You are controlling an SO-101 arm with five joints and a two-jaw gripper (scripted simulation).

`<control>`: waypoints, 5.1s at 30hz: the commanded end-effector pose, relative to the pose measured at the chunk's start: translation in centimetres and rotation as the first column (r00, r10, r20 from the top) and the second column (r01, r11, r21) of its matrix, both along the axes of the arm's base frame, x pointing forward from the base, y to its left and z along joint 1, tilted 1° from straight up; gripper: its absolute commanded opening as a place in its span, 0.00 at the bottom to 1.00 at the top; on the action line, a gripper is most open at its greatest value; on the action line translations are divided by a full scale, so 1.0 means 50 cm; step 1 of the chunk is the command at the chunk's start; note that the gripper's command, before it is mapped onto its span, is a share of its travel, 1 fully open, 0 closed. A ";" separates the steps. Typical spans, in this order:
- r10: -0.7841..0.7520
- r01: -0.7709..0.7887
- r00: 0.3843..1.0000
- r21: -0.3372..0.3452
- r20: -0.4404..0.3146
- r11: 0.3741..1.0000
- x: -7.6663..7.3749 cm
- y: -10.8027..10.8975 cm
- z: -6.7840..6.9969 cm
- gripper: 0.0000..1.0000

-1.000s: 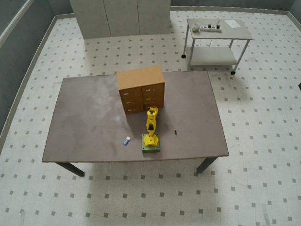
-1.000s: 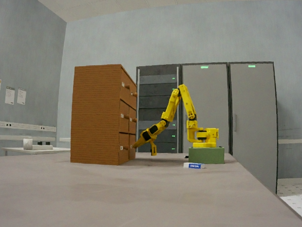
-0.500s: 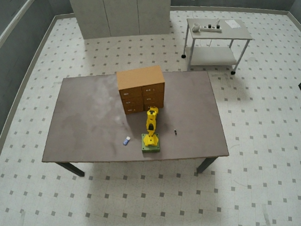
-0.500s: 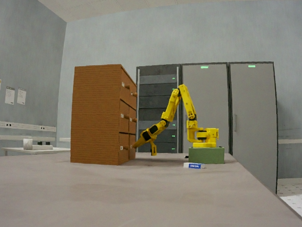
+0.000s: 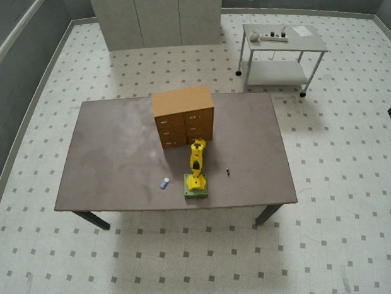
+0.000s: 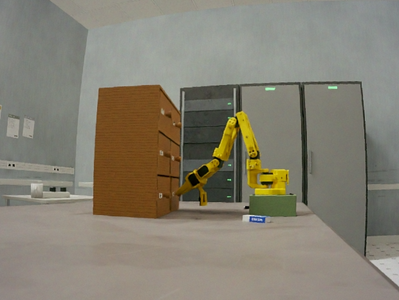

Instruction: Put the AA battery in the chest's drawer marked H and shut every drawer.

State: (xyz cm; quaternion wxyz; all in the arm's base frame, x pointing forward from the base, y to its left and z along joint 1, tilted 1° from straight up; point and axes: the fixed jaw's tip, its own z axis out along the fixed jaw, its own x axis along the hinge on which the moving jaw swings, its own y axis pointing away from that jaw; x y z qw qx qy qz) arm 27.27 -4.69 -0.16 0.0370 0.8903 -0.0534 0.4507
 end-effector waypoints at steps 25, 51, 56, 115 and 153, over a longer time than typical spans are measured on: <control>0.001 -0.001 1.000 0.001 0.003 1.000 0.001 0.000 0.001 0.21; -0.083 0.083 0.997 0.027 0.005 0.996 -0.098 -0.016 0.002 0.21; -0.083 0.083 0.997 0.027 0.005 0.996 -0.098 -0.016 0.002 0.21; -0.072 0.099 0.953 0.077 -0.294 0.992 -0.169 0.006 0.112 0.21; -0.064 0.109 0.915 0.091 -0.399 0.990 -0.253 0.024 0.149 0.21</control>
